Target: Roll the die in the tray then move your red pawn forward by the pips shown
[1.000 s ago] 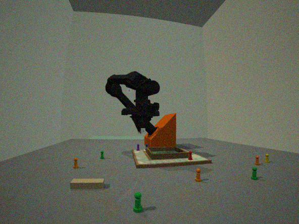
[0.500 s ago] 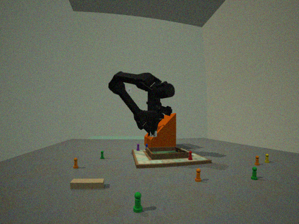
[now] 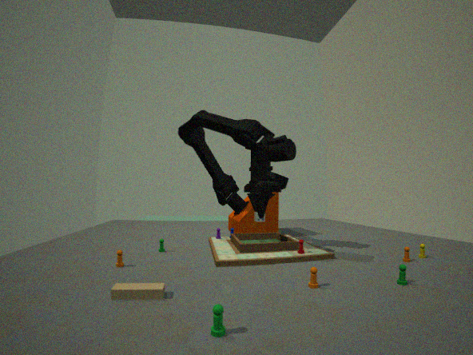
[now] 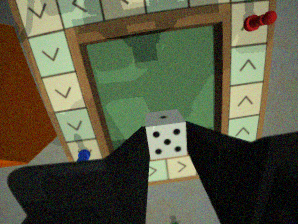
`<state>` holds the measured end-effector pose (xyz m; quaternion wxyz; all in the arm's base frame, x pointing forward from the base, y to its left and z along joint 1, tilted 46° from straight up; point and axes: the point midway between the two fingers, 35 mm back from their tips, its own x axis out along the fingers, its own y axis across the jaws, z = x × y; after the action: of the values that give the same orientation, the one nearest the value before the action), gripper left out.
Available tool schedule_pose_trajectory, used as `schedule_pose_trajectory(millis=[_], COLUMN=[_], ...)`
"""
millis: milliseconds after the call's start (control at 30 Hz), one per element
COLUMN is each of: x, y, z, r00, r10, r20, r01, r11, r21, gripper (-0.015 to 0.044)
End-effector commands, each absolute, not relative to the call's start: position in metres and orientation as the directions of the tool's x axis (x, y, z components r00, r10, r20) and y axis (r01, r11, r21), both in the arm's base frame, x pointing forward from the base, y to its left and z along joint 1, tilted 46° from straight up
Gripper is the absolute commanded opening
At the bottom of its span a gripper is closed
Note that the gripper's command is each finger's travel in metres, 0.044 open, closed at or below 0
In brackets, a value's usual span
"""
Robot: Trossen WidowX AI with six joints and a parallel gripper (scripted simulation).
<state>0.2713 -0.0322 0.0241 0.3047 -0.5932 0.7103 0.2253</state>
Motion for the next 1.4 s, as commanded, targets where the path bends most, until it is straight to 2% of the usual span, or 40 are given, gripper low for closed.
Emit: schedule_pose_trajectory(millis=[0,133,500,967,1133,1367], x=[0.274,0.271,0.262,0.262,0.263,0.275], y=[-0.029,-0.03,-0.035,-0.035,-0.035,-0.029], z=[0.021,0.019,0.009,0.007,0.009,0.055], r00=[-0.107,-0.124,-0.159,0.015,0.028,0.029], r10=[-0.702,-0.667,-0.358,0.039,0.055,0.055], r20=[-0.704,-0.735,-0.92,-0.999,-0.998,-0.998], r01=[-0.985,-0.983,-0.97,-0.985,-0.985,-0.985], r11=[0.169,0.185,0.229,0.172,0.169,0.169], r21=[-0.019,-0.002,0.079,-0.009,-0.019,-0.019], gripper=[0.0,0.0,0.0,0.0,0.0,0.0])
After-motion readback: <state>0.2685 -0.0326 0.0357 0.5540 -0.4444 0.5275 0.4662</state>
